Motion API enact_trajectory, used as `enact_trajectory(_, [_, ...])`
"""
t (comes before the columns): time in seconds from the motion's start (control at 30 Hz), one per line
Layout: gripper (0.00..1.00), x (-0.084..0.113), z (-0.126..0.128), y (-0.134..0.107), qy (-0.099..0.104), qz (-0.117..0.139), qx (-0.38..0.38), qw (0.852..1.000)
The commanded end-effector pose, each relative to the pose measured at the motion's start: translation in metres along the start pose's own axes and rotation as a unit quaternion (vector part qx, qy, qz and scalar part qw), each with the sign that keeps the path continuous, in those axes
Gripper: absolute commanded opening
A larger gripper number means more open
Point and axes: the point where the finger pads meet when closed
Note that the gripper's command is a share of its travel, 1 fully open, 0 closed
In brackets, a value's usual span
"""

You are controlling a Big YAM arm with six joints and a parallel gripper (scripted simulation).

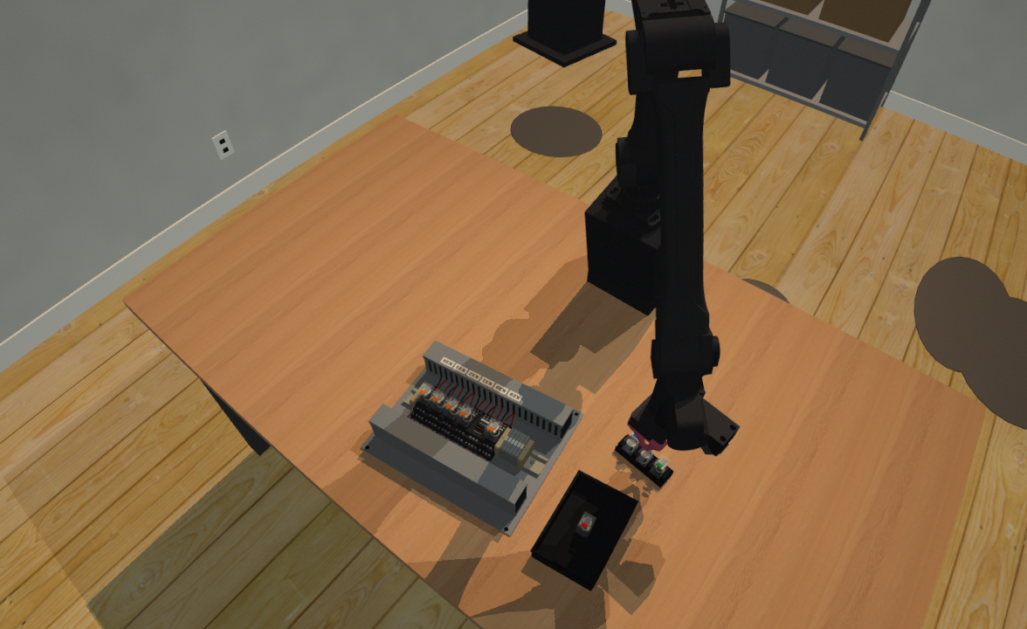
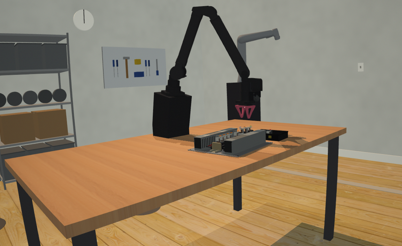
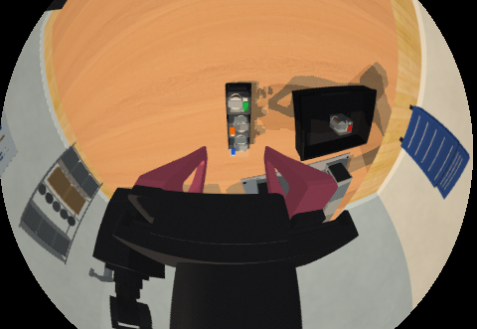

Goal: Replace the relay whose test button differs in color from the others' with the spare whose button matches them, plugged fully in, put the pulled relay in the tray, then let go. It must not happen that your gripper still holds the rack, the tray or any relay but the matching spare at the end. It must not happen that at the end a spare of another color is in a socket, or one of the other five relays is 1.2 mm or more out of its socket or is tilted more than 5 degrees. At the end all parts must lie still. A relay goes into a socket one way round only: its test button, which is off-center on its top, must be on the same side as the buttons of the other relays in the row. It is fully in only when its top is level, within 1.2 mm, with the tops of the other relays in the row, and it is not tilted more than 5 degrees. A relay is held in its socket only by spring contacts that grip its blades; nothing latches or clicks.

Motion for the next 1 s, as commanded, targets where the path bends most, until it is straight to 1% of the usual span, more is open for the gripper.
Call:
enact_trajectory(0.0, [0.59,0.011,-0.013,0.003,-0.015,-0.023,0.008,1.0])
enact_trajectory(0.1, [0.59,0.01,-0.013,0.002,-0.015,-0.023,0.008,1.0])
enact_trajectory(0.27, [0.59,0.015,-0.015,0.013,-0.02,-0.03,0.014,0.999])
enact_trajectory(0.47, [0.59,0.013,-0.014,0.016,-0.018,-0.029,0.017,0.999])
enact_trajectory(0.97, [0.59,0.007,-0.012,0.007,-0.013,-0.02,0.012,1.0])
Point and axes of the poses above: the point where the finger pads meet when closed, its own x axis back along the fingers, its own z axis across the jaws, y = z × x, and after that the axes turned 7 degrees about -x, right-handed
